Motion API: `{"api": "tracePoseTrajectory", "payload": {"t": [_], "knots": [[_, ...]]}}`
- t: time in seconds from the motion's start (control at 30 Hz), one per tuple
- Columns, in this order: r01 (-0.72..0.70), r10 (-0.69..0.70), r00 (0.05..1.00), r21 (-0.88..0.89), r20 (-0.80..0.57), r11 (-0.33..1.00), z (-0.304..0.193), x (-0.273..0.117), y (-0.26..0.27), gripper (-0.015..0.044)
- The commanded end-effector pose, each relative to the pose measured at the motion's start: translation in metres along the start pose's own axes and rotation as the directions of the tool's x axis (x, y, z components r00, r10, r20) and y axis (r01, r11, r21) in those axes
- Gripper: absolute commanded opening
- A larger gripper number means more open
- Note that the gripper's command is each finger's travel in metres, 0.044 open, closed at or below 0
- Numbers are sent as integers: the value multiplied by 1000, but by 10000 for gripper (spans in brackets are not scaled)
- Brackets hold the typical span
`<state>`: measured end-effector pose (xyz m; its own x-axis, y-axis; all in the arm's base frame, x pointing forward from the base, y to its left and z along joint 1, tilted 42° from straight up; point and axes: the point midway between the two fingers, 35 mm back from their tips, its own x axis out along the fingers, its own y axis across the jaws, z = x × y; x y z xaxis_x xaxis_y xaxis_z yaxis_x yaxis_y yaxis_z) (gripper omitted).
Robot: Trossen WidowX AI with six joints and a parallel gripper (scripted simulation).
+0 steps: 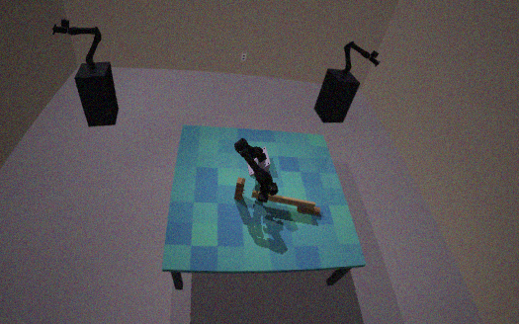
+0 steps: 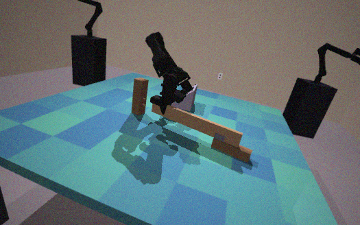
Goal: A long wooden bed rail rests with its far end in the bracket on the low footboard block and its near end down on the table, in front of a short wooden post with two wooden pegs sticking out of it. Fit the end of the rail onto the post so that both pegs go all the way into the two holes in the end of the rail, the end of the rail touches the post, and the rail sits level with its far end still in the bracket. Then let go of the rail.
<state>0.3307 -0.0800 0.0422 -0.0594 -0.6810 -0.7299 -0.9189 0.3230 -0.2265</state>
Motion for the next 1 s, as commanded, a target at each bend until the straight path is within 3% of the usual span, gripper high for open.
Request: {"api": "tracePoseTrajectory", "payload": {"t": [0.0, 0.97], "knots": [[8, -8, 1000, 4, 21, 1000, 2, -8, -2, 0], [8, -8, 1000, 4, 21, 1000, 2, -4, 0, 0]]}}
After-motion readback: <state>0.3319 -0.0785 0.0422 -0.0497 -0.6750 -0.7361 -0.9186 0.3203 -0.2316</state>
